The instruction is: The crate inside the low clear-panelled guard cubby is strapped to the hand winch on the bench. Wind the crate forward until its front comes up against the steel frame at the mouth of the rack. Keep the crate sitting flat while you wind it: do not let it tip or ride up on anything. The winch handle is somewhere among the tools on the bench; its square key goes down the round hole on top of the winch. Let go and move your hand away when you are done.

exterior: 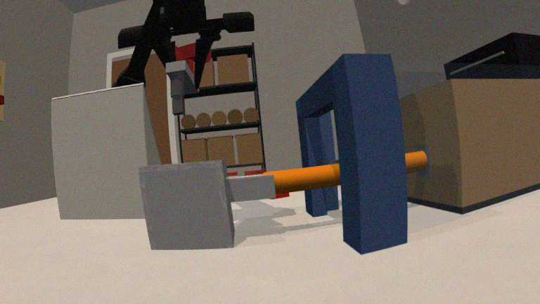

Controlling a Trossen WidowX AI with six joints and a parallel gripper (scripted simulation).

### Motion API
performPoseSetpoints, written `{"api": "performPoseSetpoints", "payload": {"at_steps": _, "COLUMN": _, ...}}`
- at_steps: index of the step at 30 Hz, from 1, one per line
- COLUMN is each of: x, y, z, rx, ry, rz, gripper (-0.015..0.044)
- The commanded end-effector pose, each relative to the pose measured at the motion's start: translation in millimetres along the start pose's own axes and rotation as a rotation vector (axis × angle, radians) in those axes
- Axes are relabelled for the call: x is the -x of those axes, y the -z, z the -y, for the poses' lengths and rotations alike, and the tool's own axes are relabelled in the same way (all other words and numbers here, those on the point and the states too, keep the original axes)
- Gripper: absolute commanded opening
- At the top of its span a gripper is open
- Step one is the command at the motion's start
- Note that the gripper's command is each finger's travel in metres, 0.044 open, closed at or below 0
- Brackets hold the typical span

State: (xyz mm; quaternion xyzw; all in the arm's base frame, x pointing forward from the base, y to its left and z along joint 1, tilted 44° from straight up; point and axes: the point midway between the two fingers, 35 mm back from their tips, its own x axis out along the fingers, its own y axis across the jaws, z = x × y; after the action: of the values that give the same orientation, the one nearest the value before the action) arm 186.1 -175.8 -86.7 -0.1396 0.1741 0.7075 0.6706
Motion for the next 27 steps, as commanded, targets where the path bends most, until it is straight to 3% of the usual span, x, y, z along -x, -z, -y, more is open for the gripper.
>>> {"api": "performPoseSetpoints", "payload": {"at_steps": 1, "x": -3, "y": 3, "z": 2, "rx": 0.009, "ry": 0.001, "rz": 0.002, "gripper": 0.0000}}
{"api": "performPoseSetpoints", "payload": {"at_steps": 27, "x": -39, "y": 15, "z": 3, "rx": 0.017, "ry": -0.004, "rz": 0.035, "gripper": 0.0000}}
